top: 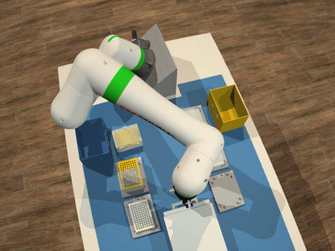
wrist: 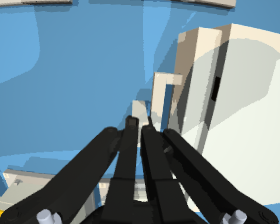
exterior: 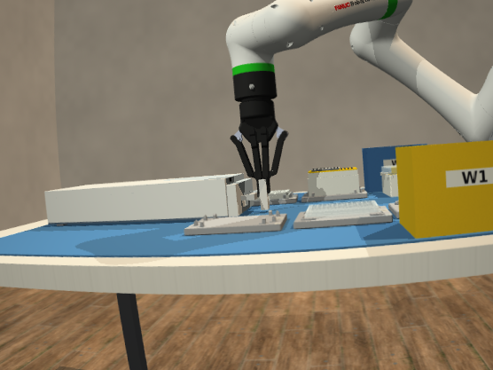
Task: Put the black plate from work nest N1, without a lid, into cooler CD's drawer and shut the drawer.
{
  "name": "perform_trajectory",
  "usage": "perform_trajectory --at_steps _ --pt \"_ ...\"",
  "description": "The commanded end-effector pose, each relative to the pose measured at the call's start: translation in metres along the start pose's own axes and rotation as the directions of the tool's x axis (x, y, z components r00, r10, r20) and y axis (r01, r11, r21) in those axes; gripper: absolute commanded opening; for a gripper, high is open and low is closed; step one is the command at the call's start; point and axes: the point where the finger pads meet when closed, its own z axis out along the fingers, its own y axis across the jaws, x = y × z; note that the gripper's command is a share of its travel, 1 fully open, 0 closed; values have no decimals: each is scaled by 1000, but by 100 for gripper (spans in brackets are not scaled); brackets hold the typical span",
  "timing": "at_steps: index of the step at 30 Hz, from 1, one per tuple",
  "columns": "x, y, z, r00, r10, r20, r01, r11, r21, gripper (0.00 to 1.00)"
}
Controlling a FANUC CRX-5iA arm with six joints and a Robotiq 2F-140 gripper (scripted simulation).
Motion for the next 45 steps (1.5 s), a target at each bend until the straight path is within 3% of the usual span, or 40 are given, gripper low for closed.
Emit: perform_trajectory --at_steps 1,18,45 --pt "0 1 -1 1000 0 0 0 1000 -3 0" --pt "0 1 -1 1000 0 0 0 1000 -3 0" --pt "0 -32 0 1000 0 0 0 1000 -3 0"
